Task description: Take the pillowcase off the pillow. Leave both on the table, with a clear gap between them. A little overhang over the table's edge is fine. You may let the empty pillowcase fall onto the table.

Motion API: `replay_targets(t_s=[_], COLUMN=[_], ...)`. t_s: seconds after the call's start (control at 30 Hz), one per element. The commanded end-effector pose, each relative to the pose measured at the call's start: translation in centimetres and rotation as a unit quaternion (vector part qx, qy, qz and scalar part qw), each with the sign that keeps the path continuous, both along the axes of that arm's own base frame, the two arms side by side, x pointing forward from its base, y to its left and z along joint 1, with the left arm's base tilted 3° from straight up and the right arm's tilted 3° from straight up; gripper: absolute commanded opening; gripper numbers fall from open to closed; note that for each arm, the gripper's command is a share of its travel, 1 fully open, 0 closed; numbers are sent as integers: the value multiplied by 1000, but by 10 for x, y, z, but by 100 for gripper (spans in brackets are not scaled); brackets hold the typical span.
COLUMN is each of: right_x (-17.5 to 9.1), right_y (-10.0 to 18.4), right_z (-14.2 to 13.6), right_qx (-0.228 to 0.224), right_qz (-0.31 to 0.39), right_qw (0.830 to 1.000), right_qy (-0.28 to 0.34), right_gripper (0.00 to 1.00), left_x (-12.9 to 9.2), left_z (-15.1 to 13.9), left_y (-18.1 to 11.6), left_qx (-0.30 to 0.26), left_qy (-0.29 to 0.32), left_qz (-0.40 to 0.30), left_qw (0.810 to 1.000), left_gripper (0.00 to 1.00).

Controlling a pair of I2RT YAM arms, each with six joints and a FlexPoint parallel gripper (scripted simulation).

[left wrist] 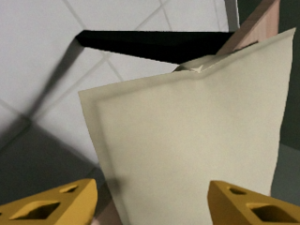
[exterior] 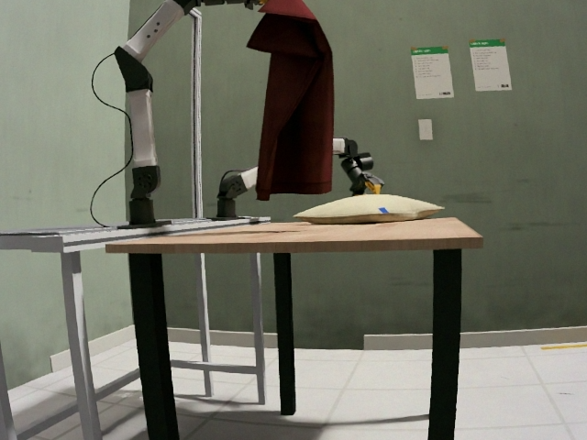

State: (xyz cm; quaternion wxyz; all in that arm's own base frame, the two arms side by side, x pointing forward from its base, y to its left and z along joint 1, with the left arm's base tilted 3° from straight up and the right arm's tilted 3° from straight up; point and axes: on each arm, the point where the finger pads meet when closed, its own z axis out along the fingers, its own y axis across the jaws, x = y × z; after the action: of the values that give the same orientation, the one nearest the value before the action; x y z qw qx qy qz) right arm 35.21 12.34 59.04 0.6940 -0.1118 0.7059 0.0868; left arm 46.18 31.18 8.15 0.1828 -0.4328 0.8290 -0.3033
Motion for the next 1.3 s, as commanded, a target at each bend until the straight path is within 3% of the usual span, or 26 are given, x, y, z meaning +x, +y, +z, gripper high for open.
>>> replay_targets(t_s=[0.0,0.57,0.7,0.73,0.83,0.87,1.03,1.07,1.17,1.27], right_x=[8,8,8,8,8,8,8,8,8,8], right_y=[4,4,4,4,4,4,4,4,4,4], right_z=[-7,-7,-7,-7,-7,-7,-7,-7,-7,-7], right_qx=[-3,-3,-3,-3,-3,-3,-3,-3,-3,-3], right_qz=[1,1,1,1,1,1,1,1,1,1], right_qw=[1000,1000,1000,1000,1000,1000,1000,1000,1000,1000], right_qy=[7,7,7,7,7,7,7,7,7,7], right_gripper=[0,0,0,0,0,0,0,0,0,0], left_x=[-13,-13,-24,-28,-44,-42,-50,-37,-50,-49], left_z=[-29,-30,-38,-12,-14,-23,-1,-18,-8,-11], left_y=[1,2,9,13,32,24,37,11,28,25], left_qx=[-34,-34,-14,15,71,56,91,46,60,63], left_qy=[34,35,61,58,92,98,96,94,95,100], left_qz=[5,5,12,16,31,25,40,18,37,34], left_qw=[999,999,998,998,993,993,990,994,993,992], left_gripper=[60,60,60,60,60,60,60,60,60,60])
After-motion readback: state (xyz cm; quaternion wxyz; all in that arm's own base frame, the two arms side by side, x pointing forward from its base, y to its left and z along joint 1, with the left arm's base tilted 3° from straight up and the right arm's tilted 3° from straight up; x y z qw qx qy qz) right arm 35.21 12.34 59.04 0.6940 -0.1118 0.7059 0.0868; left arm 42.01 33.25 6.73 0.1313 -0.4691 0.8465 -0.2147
